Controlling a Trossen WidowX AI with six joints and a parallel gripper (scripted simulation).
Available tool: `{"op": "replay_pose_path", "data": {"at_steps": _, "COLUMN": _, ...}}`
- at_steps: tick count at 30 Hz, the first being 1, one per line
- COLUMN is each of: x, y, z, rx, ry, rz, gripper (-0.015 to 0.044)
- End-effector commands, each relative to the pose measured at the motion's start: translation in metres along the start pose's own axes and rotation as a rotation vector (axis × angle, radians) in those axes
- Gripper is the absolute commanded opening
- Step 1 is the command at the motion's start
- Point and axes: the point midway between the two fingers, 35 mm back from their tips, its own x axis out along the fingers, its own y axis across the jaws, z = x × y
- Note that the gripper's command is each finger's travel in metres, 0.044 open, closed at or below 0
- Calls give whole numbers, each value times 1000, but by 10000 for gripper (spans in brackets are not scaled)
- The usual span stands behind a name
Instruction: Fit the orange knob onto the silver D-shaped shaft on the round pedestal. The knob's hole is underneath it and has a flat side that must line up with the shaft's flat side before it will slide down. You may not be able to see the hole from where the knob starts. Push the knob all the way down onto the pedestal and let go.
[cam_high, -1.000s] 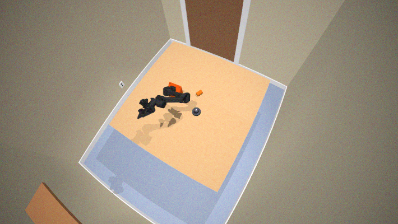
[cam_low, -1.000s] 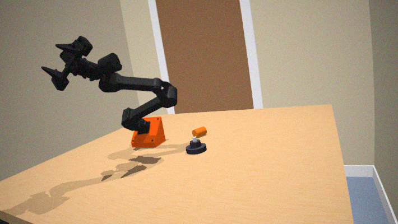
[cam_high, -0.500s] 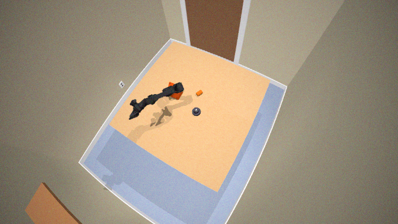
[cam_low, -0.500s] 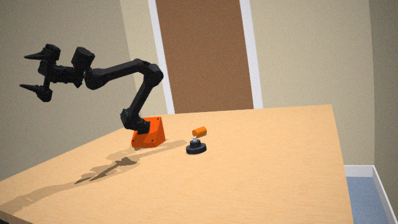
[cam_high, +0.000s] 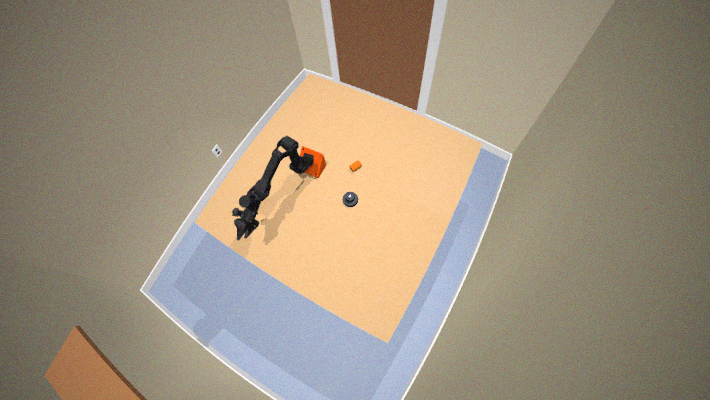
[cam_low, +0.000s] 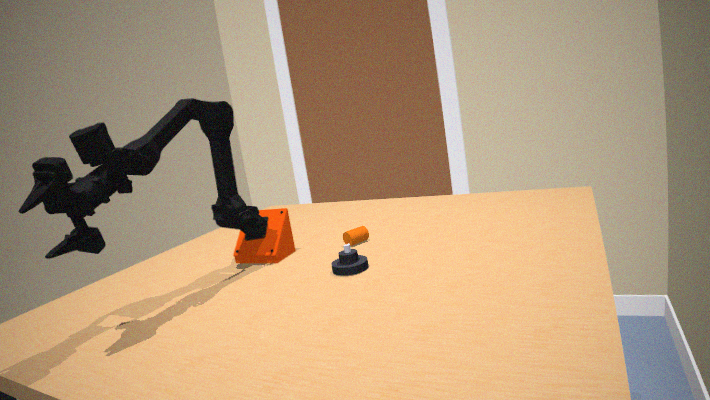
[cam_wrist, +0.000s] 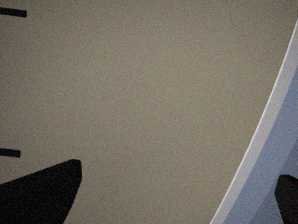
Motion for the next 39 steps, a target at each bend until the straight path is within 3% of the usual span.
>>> {"op": "replay_pose_path", "data": {"at_steps": 1, "x": 17, "y": -27, "z": -45, "rx": 3, "ry": 145, "rz": -110, "gripper": 440}}
{"op": "replay_pose_path", "data": {"at_steps": 6, "x": 19, "y": -42, "z": -84, "rx": -23, "ry": 264, "rz": -173, "gripper": 440}}
{"op": "replay_pose_path", "data": {"at_steps": 11, "x": 17, "y": -69, "z": -155, "rx": -81, "ry": 480, "rz": -288, "gripper": 440}}
{"op": "replay_pose_path", "data": {"at_steps": 20, "x": -35, "y": -92, "z": -287, "rx": -236, "ry": 896, "rz": -400, "gripper": 440}}
{"op": "replay_pose_path", "data": {"at_steps": 30, "x": -184, "y": -90, "z": -411, "rx": -632, "ry": 1491, "rz": -302, "gripper": 440}}
{"op": "replay_pose_path", "data": {"at_steps": 39, "x": -353, "y": -85, "z": -439, "rx": -1189, "ry": 1967, "rz": 35, "gripper": 440}}
